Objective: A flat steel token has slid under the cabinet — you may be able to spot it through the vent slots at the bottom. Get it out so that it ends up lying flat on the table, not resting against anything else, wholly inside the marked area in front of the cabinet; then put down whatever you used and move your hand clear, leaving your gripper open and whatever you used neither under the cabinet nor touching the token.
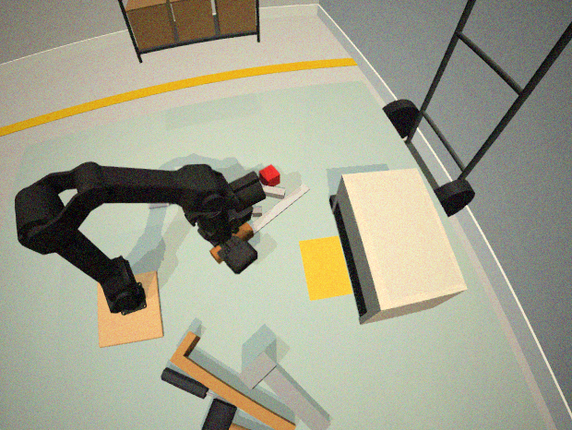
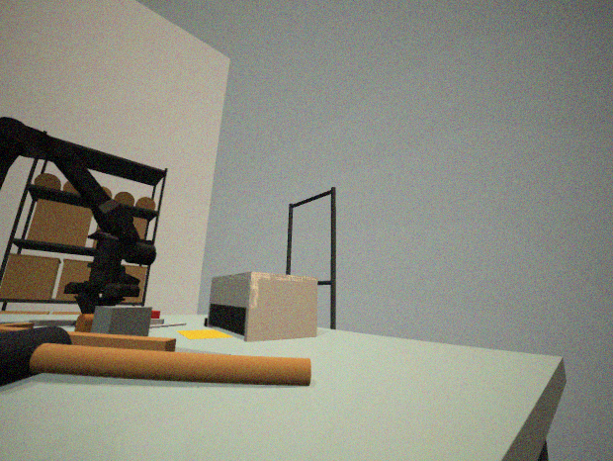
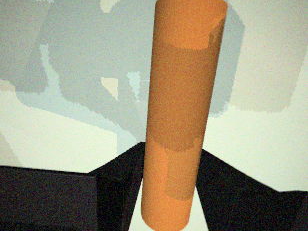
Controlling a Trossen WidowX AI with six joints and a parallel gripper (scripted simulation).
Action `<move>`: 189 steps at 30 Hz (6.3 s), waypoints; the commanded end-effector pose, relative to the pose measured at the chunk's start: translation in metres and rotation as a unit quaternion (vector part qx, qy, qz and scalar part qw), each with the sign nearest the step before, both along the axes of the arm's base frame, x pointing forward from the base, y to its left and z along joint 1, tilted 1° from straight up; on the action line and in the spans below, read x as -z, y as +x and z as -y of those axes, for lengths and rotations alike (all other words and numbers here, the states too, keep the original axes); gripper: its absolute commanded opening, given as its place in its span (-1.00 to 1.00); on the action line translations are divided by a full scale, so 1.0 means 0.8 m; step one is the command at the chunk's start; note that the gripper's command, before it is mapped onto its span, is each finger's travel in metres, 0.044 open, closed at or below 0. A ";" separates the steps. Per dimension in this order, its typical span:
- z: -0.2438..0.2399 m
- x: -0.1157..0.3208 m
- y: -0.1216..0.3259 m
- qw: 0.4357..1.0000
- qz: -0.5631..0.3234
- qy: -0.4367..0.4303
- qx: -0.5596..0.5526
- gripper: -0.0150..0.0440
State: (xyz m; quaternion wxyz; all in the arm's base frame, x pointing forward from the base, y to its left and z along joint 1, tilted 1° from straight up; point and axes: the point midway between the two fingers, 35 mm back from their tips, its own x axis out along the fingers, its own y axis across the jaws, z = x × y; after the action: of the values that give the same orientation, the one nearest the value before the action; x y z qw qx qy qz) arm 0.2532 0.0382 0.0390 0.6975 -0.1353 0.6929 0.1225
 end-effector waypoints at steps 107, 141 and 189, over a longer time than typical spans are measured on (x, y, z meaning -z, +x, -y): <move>-0.087 -0.001 -0.003 0.990 0.003 0.006 0.141 -0.49; -0.087 -0.001 -0.003 0.962 0.005 0.007 0.271 -0.49; -0.087 -0.001 -0.003 0.943 0.006 0.008 0.333 -0.49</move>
State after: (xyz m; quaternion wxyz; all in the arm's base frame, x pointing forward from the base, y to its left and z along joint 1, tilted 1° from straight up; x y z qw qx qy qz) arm 0.2498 0.1076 0.0383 0.7024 0.1043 0.6956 -0.1091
